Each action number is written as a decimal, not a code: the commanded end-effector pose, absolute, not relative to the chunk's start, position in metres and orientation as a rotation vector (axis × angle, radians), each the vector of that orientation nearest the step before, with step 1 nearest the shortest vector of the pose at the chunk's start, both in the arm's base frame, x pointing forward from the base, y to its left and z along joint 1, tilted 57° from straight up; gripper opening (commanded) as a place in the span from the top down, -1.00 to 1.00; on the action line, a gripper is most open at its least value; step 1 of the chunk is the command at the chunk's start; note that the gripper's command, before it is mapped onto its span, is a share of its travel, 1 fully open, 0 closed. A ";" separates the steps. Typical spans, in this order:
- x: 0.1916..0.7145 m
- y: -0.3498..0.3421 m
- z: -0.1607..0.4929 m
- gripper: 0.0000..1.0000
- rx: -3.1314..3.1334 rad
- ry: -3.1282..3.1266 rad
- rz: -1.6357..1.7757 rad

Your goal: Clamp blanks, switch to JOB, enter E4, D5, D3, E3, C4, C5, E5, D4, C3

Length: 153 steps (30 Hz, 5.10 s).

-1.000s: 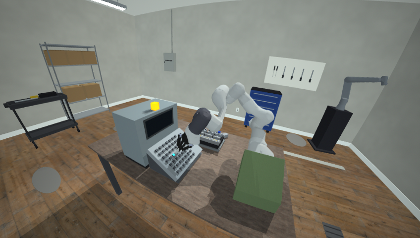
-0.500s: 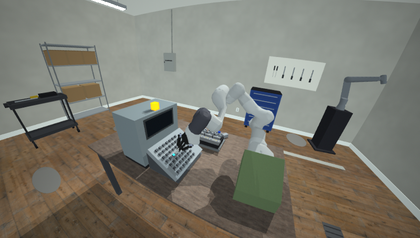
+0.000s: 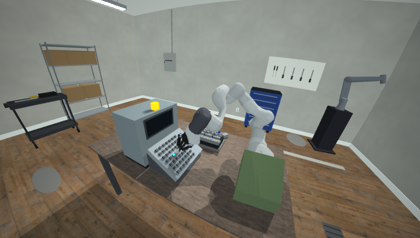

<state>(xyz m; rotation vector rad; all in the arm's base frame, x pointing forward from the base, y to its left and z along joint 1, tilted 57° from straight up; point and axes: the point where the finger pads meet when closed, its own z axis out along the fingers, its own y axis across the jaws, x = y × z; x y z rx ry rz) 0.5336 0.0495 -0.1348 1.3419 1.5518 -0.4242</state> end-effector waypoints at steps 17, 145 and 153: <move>0.521 0.073 -0.122 1.00 1.339 1.556 -0.426; 0.479 -0.013 0.273 1.00 2.145 -0.086 -0.066; 0.426 -0.096 0.349 1.00 2.139 0.229 -0.238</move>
